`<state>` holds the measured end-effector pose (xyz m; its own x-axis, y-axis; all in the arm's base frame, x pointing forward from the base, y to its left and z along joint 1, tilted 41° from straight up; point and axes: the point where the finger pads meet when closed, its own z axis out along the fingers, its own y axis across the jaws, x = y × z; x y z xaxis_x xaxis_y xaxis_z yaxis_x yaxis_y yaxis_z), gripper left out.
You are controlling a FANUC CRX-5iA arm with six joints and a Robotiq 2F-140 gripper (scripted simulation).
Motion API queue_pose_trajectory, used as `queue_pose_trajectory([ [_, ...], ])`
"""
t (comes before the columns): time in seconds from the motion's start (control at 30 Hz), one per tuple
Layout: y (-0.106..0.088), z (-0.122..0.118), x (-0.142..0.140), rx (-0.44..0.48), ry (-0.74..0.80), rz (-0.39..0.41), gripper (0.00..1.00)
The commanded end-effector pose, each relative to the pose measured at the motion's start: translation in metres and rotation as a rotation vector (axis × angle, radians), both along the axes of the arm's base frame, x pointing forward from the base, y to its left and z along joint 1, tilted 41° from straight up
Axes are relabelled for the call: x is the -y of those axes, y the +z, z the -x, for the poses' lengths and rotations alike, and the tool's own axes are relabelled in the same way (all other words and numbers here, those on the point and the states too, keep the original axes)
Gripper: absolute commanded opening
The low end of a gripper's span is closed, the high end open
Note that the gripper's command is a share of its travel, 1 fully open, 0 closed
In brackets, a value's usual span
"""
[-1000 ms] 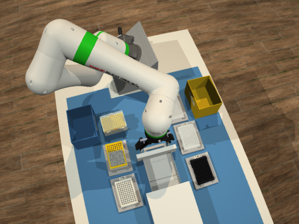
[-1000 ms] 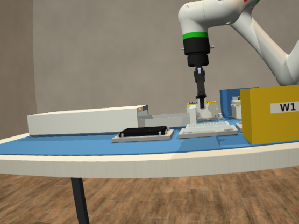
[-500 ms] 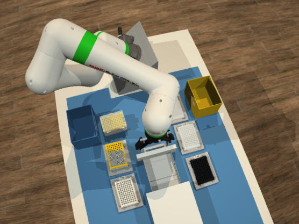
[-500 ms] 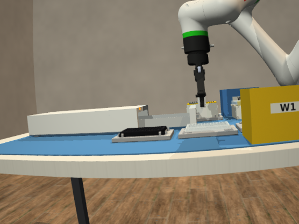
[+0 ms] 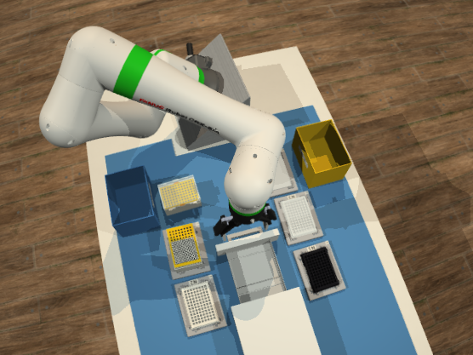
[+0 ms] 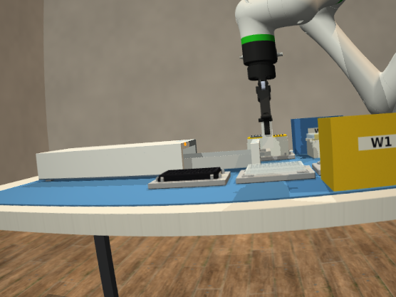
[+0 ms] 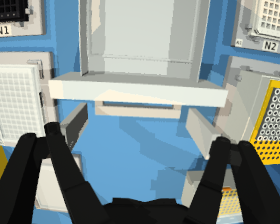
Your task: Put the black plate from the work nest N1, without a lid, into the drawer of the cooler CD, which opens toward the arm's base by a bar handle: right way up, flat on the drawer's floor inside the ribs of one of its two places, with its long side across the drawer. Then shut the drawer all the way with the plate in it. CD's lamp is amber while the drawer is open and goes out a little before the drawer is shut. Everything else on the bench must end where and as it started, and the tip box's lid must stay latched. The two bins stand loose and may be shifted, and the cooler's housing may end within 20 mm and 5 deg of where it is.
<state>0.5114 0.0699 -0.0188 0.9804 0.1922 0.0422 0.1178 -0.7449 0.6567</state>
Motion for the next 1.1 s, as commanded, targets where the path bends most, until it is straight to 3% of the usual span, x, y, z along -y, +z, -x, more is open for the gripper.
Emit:
queue_pose_trajectory([
  [0.0,0.003,0.000,-0.003,0.000,0.000,0.000,0.87],
  [1.07,0.031,0.006,-0.026,0.000,0.000,0.000,0.87],
])
